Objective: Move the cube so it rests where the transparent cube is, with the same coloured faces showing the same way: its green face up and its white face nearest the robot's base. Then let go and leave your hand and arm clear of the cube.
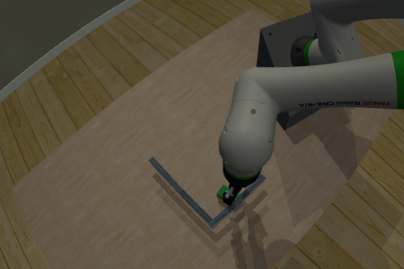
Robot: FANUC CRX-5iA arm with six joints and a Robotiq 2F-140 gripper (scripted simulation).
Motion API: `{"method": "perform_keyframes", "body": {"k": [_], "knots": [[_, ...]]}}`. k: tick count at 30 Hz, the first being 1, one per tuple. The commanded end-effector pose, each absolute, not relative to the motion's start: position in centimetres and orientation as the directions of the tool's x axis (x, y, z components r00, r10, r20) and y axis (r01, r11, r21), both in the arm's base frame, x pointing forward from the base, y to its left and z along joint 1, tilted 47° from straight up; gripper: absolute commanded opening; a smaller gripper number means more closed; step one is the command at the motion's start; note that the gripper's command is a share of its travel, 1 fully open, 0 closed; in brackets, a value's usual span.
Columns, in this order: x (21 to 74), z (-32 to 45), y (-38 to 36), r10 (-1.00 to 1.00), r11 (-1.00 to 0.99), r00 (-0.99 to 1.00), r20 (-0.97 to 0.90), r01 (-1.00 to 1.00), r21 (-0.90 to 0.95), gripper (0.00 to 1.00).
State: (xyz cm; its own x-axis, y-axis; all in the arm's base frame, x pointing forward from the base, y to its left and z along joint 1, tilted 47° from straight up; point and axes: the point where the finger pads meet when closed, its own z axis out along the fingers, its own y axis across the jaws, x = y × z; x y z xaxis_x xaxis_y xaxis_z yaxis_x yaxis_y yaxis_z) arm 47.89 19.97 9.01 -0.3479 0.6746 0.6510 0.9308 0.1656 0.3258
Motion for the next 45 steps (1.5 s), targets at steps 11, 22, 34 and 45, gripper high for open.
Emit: {"method": "perform_keyframes", "body": {"k": [11, 22, 34, 45], "knots": [[47.9, 9.02, 19.95, 0.675, 0.165, -0.348, 0.651, 0.931, 0.326, 0.41], [47.9, 9.02, 19.95, 0.675, 0.165, -0.348, 0.651, 0.931, 0.326, 0.41], [47.9, 9.02, 19.95, 0.675, 0.165, -0.348, 0.651, 0.931, 0.326, 0.41], [48.37, 8.39, 19.57, 0.675, 0.165, -0.348, 0.651, 0.931, 0.326, 0.41]]}}
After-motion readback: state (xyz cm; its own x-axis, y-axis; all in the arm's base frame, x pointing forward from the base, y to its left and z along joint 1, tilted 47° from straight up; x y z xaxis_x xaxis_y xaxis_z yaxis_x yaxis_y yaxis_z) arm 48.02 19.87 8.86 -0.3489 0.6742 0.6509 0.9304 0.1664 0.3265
